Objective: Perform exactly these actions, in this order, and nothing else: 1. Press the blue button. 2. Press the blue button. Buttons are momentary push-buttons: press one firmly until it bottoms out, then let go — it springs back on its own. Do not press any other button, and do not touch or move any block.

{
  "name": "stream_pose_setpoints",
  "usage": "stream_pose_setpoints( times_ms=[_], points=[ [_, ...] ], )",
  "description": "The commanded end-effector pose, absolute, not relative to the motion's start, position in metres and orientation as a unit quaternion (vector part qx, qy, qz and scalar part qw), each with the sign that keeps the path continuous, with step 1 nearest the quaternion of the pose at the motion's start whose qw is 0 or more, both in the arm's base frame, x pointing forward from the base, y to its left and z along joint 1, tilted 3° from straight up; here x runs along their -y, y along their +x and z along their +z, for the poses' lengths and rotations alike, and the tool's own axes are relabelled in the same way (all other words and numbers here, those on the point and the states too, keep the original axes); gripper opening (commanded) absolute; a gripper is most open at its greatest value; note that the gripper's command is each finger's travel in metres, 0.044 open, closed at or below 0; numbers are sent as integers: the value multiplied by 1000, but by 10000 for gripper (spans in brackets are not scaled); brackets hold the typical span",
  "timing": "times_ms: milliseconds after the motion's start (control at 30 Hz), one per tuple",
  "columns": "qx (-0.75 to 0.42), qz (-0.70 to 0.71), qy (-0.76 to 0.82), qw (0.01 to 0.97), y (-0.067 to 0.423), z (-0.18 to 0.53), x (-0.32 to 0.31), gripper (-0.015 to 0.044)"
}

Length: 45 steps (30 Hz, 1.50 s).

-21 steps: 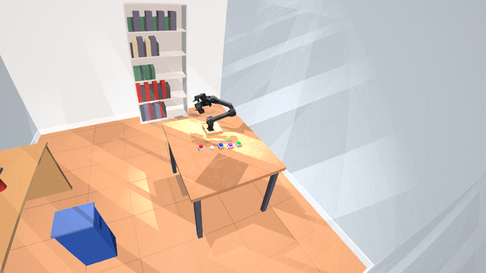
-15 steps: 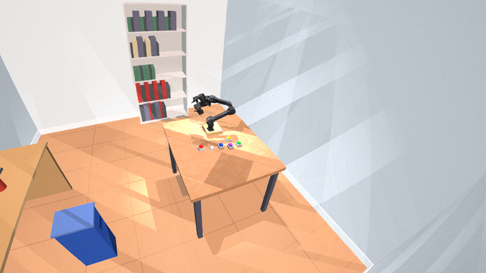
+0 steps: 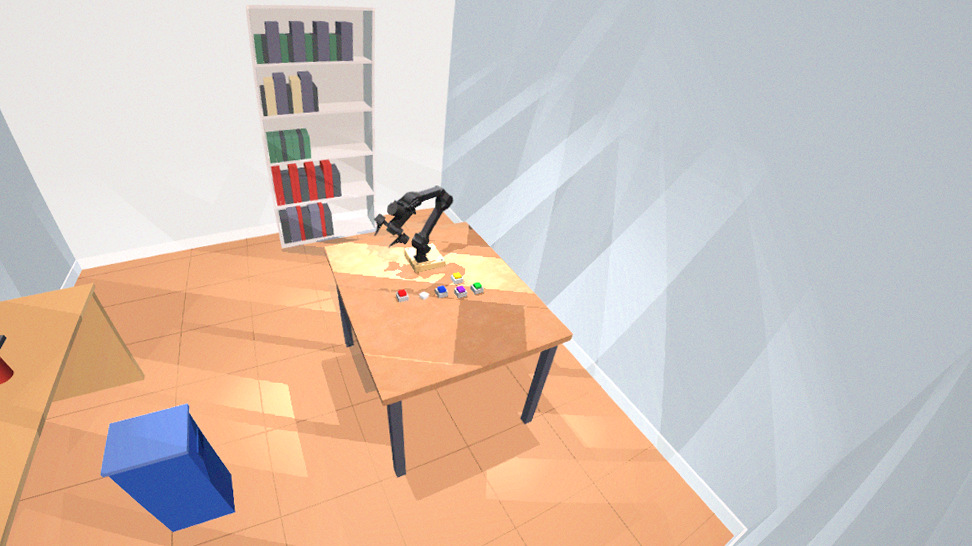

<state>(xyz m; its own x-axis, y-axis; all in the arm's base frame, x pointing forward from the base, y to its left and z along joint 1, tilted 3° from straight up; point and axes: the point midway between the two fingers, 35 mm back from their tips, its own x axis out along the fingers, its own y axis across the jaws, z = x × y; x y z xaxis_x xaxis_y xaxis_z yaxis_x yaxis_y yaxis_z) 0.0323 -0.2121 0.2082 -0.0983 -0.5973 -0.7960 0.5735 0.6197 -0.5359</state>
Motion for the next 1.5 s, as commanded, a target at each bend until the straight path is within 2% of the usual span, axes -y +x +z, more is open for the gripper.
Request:
stream_pose_setpoints(
  times_ms=[0, 233, 467, 633, 867, 1067, 1333, 1467],
  points=[
    [-593, -350, -1, 725, 94, 198, 205, 400],
    [-607, -212, 17, 766, 180, 178, 159, 400],
    [-644, -83, 30, 760, 242, 156, 79, 400],
    [-677, -16, 29, 735, 262, 141, 18, 400],
    [-679, -13, 29, 734, 263, 141, 15, 400],
    [-679, -13, 29, 734, 268, 81, 14, 243],
    [-679, -13, 29, 734, 268, 79, 14, 32],
    [-679, -13, 29, 734, 268, 79, 14, 20]
  ],
)
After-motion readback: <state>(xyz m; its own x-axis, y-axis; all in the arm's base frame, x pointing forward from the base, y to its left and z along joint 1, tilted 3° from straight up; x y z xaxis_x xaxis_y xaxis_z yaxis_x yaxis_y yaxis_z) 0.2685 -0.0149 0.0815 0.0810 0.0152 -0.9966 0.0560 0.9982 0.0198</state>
